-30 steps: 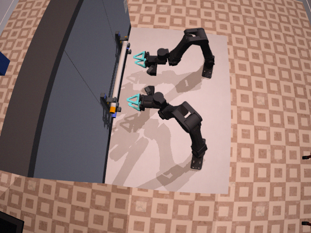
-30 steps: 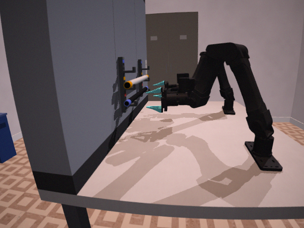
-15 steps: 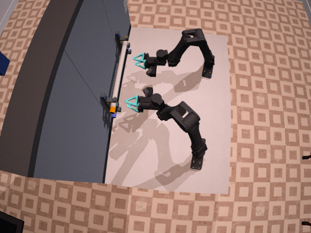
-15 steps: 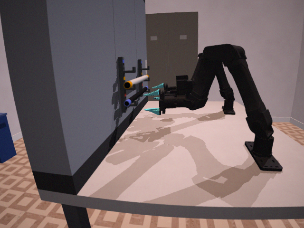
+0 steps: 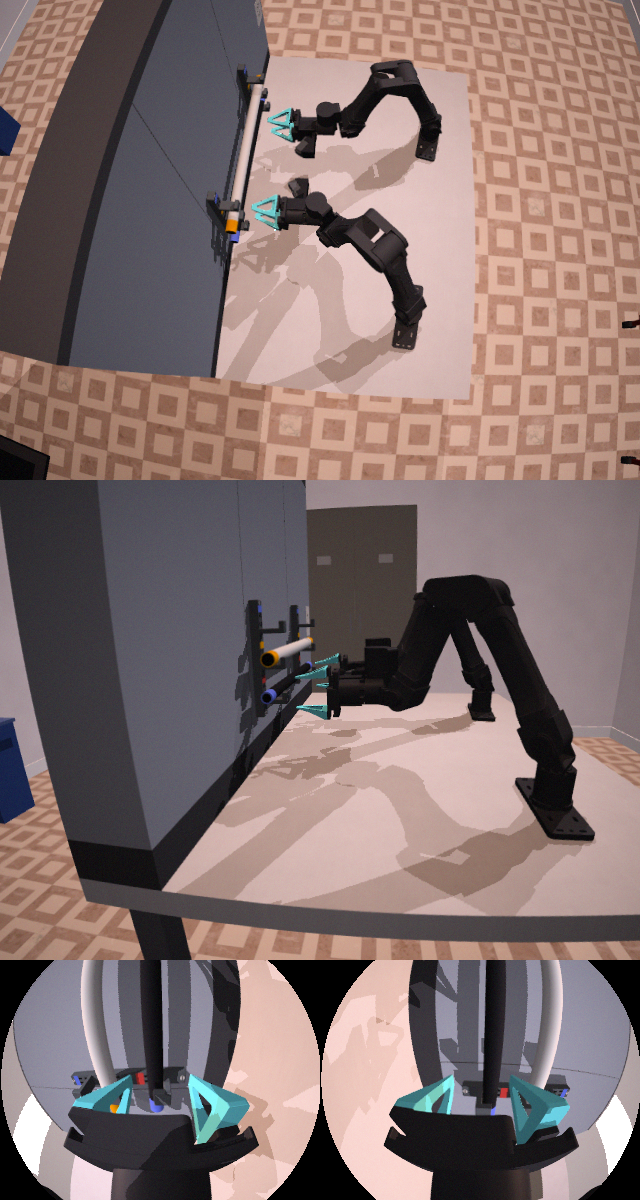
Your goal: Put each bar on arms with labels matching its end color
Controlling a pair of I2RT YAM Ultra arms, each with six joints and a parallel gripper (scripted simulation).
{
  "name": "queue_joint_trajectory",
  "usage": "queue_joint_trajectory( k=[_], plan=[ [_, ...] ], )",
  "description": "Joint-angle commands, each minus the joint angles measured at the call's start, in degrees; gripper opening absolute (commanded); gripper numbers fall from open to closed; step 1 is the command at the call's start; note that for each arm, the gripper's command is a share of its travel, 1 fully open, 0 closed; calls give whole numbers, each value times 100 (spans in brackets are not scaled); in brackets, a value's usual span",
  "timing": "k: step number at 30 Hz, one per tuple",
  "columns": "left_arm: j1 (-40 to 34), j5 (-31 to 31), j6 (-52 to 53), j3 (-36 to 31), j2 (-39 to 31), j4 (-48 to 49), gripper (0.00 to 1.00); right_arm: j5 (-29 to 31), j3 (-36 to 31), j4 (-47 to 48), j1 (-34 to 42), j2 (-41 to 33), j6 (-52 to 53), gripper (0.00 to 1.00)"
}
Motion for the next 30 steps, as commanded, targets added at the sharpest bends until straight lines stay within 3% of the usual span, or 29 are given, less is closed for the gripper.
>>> queue_joint_trajectory(
  k=[1,30],
  plan=[
    [98,97,-40,232,39,-49,70,-63,283,-69,-63,54,15,68],
    [386,384,-42,931,408,-379,70,-164,1133,-425,-162,552,12,68]
  ],
)
